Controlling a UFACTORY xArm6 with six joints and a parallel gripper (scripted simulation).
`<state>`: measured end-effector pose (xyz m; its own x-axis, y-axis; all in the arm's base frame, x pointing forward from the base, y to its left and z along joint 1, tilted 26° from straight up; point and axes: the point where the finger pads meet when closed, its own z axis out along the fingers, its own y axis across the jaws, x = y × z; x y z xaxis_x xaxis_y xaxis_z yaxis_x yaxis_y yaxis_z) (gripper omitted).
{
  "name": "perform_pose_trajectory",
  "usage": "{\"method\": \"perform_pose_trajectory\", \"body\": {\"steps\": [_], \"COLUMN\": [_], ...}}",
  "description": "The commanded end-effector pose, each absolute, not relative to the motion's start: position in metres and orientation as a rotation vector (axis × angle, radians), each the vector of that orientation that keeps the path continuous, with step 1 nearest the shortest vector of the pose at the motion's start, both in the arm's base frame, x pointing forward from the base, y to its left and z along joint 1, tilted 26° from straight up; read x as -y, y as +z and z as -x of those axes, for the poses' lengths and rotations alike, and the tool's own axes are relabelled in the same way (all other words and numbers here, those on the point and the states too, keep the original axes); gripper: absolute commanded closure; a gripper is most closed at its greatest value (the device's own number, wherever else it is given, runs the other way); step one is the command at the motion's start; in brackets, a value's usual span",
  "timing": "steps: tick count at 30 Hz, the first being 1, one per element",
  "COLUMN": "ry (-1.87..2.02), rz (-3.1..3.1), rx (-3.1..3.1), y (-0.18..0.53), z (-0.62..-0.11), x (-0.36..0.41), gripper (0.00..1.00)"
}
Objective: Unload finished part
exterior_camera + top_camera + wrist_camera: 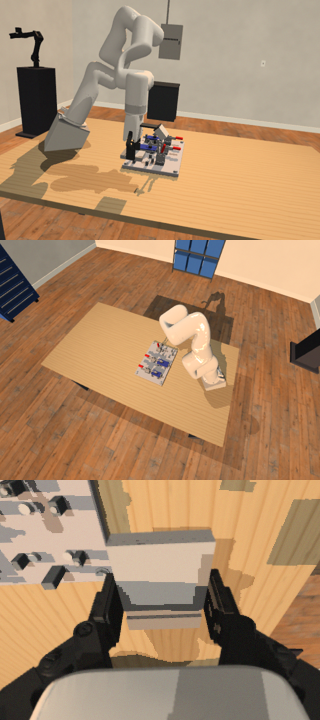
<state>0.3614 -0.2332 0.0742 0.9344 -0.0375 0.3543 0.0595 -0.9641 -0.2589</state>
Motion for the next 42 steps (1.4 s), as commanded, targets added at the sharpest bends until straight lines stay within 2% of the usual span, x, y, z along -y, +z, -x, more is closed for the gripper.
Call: {"method": "perform_pose_trajectory", "body": {"steps": [1, 42], "ry": [-0.529, -0.529], "rz": [2.827, 2.827], "rx": [0.016, 0.016], "y": [0.075, 0.049], "z": [-0.362, -0.372], "x": [0.234, 0.227], "gripper": [1.00, 1.00]}}
